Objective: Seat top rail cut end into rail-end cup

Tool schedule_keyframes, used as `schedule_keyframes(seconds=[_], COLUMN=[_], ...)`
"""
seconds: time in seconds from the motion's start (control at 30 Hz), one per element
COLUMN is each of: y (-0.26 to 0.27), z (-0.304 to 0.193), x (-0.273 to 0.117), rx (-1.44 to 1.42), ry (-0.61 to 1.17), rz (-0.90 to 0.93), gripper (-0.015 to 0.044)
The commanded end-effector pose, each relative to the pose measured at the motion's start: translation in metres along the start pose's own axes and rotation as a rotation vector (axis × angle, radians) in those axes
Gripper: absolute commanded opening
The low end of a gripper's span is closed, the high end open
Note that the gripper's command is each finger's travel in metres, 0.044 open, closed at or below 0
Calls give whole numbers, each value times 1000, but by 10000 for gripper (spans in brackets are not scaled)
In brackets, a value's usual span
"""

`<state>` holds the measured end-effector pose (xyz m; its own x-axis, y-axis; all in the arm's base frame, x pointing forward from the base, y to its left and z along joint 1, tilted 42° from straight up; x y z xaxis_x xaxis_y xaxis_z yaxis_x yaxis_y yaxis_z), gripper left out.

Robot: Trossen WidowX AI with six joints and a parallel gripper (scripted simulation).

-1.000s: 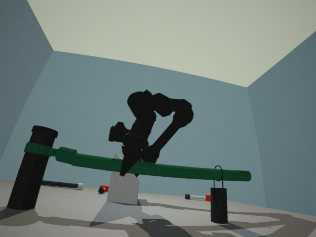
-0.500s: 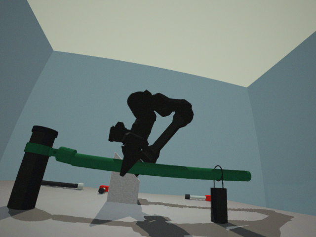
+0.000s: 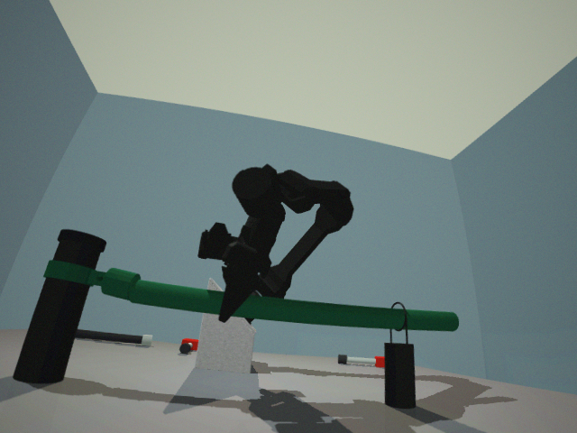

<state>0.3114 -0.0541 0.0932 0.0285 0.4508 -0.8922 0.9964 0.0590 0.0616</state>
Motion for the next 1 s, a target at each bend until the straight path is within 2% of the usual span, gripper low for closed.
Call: schedule_keyframes(seconds=[0.0, 0.97], y=[0, 0], z=[6, 1], x=[-3, -2], rx=[0, -1], ry=[-22, -7], rz=[9, 0], gripper=[0, 0])
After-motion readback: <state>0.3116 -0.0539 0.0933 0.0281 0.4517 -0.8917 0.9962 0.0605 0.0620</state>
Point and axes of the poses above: the point midway between the two fingers, 35 mm back from their tips, its own x axis out along the fingers, its own y axis across the jaws, z = x × y, the point moved 9 cm from there along -x, back along the fingers, and after that the axes turned 2 degrees about x, right-handed, at the moved point
